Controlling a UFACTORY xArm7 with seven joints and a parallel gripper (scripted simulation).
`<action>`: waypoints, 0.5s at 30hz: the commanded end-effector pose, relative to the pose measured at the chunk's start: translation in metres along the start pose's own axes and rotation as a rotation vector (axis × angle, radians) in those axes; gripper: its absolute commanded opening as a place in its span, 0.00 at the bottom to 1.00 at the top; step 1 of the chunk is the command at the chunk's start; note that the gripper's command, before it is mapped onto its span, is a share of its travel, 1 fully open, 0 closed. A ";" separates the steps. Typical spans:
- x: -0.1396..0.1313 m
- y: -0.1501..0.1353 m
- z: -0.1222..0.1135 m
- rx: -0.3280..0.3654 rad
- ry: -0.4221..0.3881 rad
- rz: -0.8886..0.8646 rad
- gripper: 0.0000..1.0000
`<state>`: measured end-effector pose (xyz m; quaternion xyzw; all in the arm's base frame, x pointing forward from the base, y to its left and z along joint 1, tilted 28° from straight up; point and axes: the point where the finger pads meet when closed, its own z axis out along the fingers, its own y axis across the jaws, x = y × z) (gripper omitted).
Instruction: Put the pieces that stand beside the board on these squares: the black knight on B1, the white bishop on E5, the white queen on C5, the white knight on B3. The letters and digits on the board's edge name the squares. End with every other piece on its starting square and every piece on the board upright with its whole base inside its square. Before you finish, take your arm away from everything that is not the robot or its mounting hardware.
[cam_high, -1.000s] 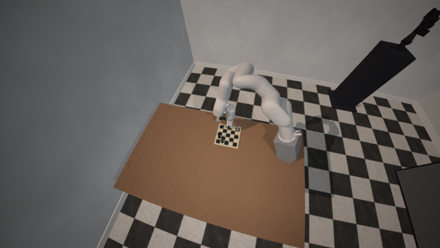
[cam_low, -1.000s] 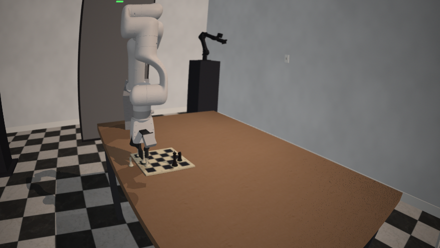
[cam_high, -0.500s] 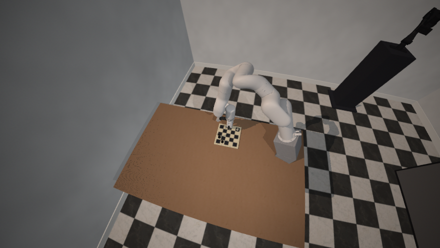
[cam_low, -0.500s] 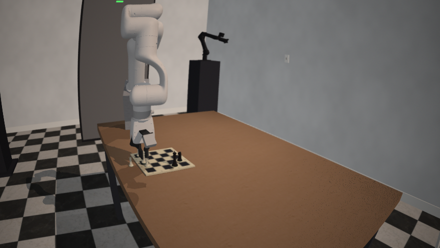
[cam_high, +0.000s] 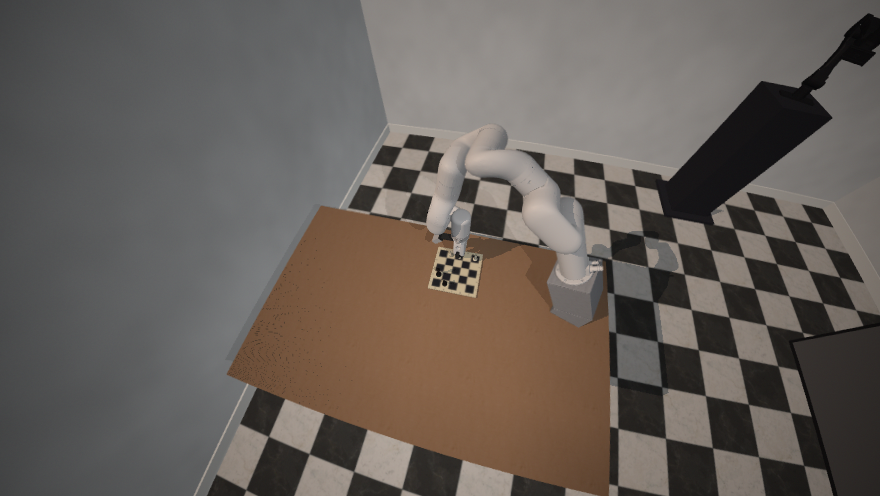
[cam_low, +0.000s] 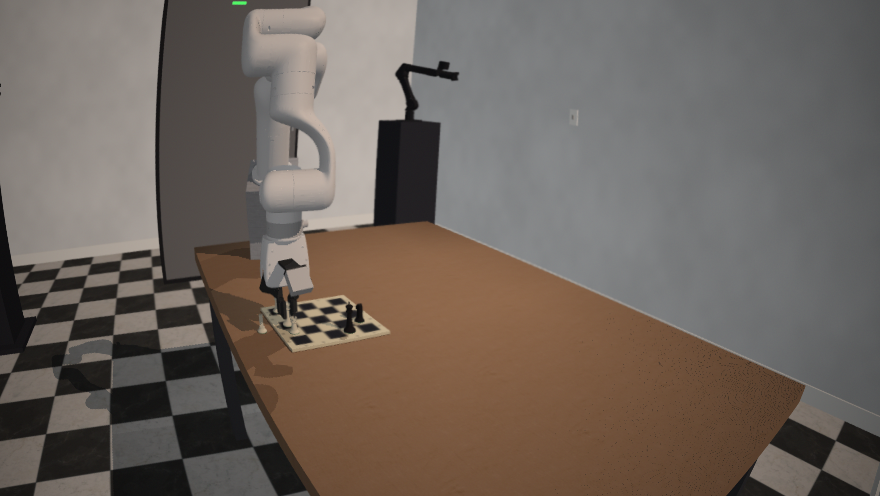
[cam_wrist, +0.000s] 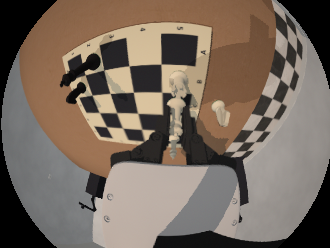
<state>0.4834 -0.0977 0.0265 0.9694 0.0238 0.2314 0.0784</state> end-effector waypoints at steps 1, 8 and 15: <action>0.001 0.000 -0.001 0.000 0.002 0.000 0.00; 0.001 0.000 -0.001 0.000 0.002 0.000 0.00; 0.001 0.000 -0.001 0.000 0.002 0.000 0.17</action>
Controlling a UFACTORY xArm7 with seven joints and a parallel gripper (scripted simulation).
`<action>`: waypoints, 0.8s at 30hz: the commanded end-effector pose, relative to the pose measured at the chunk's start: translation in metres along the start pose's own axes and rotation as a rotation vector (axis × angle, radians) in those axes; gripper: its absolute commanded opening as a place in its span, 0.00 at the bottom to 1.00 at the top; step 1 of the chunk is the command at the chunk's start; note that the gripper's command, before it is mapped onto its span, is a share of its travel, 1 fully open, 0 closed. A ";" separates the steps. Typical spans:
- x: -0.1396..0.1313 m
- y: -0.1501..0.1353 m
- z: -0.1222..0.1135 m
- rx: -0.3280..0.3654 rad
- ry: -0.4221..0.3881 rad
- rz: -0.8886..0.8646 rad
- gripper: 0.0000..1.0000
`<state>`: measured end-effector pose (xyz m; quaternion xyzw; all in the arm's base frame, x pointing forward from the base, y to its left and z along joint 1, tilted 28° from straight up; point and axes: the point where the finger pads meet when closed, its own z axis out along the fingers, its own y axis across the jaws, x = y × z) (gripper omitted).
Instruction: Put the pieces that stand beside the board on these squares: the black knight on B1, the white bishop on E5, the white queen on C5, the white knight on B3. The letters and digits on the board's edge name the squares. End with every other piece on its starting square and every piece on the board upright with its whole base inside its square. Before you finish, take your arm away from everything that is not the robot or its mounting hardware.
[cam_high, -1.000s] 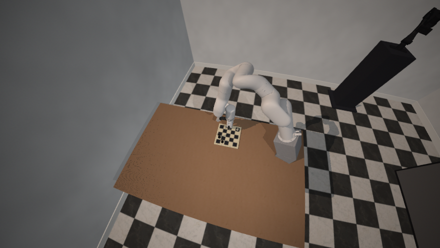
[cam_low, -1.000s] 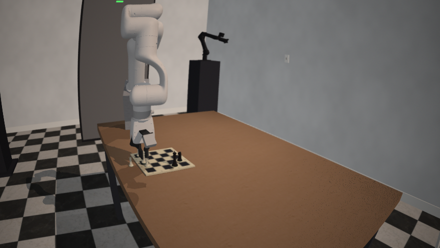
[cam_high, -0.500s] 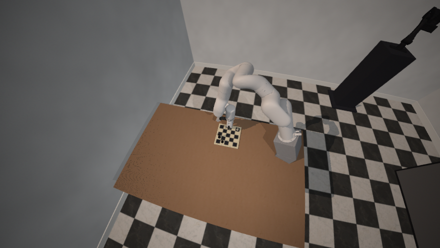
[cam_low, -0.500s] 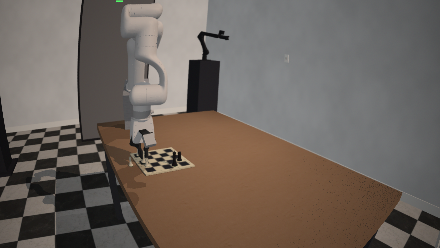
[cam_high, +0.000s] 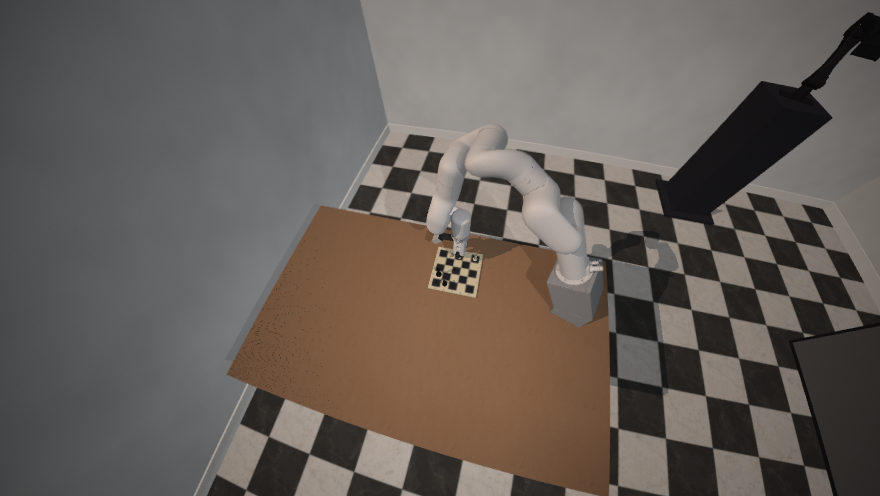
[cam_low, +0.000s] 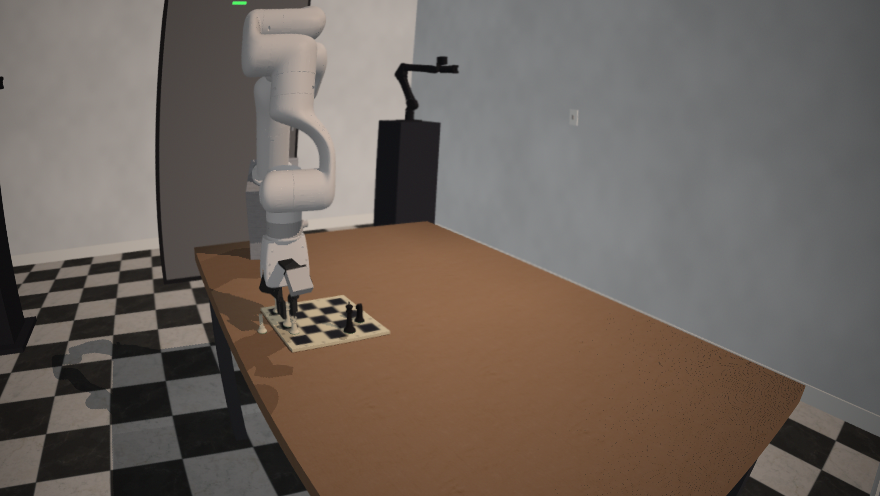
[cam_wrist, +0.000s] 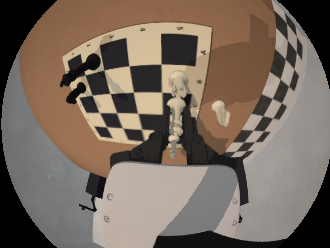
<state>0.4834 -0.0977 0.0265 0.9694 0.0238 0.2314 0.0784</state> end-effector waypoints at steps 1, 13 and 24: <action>0.001 0.000 -0.001 0.000 0.002 0.000 0.17; 0.001 0.000 -0.001 0.000 0.002 0.000 0.42; 0.001 0.000 -0.002 0.000 0.002 0.000 0.42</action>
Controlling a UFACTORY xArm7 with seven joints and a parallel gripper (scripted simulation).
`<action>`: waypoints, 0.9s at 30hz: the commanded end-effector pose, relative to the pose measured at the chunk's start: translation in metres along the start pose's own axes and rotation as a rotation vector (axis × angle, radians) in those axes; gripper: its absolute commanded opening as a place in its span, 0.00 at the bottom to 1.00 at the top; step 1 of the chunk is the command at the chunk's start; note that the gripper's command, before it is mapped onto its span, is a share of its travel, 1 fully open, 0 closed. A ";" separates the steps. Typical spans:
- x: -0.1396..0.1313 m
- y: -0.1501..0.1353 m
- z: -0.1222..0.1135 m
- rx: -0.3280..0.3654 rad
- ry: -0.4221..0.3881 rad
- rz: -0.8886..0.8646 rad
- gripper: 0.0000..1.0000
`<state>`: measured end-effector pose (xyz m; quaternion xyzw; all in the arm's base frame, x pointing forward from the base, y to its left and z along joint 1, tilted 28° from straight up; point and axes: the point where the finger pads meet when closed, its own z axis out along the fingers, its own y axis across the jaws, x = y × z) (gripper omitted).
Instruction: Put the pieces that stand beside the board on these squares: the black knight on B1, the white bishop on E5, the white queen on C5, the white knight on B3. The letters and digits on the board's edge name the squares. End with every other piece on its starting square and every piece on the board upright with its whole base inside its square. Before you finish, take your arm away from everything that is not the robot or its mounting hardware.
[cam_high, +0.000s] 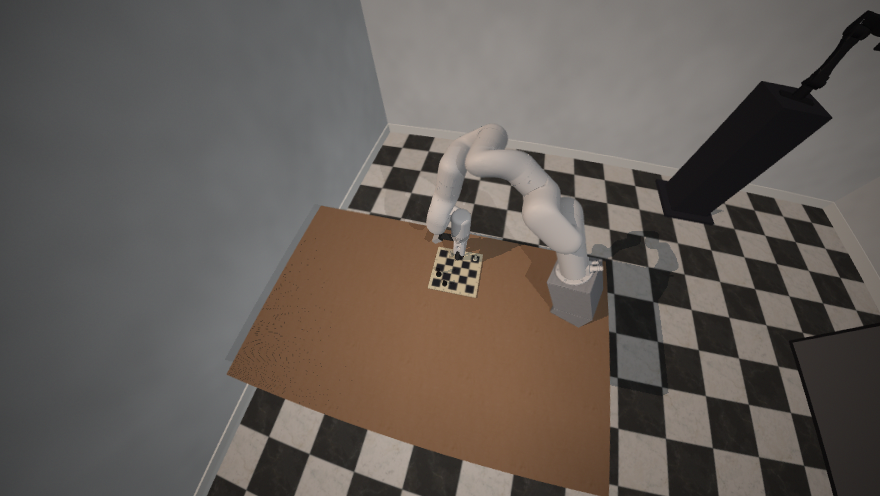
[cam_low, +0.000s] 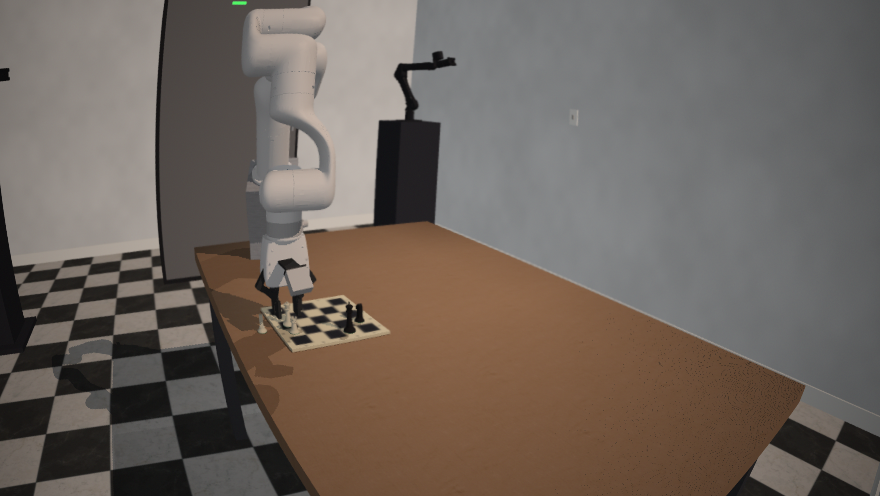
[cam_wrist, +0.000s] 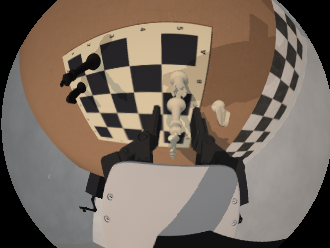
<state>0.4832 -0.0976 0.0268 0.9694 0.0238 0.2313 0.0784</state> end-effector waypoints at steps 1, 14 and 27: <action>0.001 0.000 -0.003 0.000 0.002 0.000 0.42; 0.001 0.000 -0.032 0.000 0.002 0.000 0.42; 0.001 0.000 -0.058 -0.001 0.002 0.000 0.42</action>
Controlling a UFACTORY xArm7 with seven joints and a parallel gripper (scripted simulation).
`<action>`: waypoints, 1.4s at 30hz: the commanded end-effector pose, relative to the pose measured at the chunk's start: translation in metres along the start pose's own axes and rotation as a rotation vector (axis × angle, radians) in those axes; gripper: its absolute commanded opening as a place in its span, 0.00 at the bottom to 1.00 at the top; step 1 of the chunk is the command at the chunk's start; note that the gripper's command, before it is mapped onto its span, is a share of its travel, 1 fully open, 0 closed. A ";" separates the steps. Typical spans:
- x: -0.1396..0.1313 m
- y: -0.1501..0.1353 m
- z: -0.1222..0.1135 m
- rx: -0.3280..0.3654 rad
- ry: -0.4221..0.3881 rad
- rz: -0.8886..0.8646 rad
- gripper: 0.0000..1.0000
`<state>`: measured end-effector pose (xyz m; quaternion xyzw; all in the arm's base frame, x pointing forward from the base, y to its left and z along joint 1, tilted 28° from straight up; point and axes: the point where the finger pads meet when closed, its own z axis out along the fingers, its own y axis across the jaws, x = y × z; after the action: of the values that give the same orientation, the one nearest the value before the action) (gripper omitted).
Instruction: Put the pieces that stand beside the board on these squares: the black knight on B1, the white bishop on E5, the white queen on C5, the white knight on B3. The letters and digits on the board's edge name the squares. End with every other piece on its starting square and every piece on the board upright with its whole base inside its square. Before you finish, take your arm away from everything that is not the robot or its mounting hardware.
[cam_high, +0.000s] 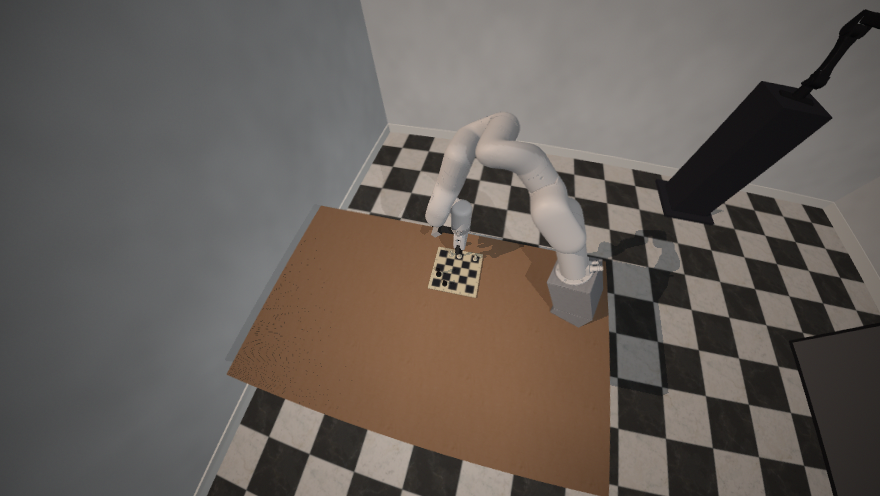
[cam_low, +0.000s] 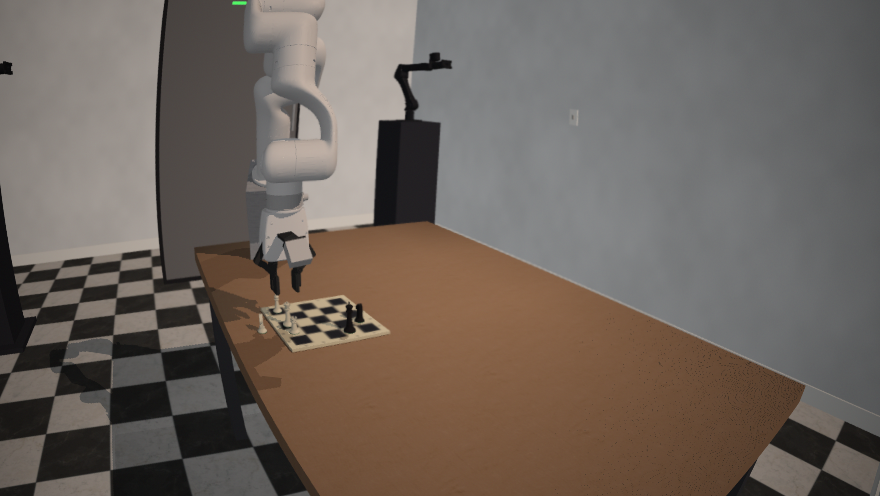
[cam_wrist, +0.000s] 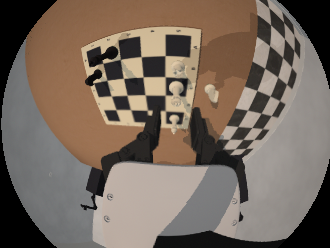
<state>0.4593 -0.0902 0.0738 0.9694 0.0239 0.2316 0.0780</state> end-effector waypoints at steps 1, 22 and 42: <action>0.001 0.000 -0.006 -0.002 0.002 0.000 0.42; 0.001 0.000 -0.026 -0.002 0.002 0.000 0.42; 0.001 0.000 -0.035 -0.002 0.001 0.000 0.42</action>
<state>0.4441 -0.0857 0.1027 0.9694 0.0239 0.2311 0.0787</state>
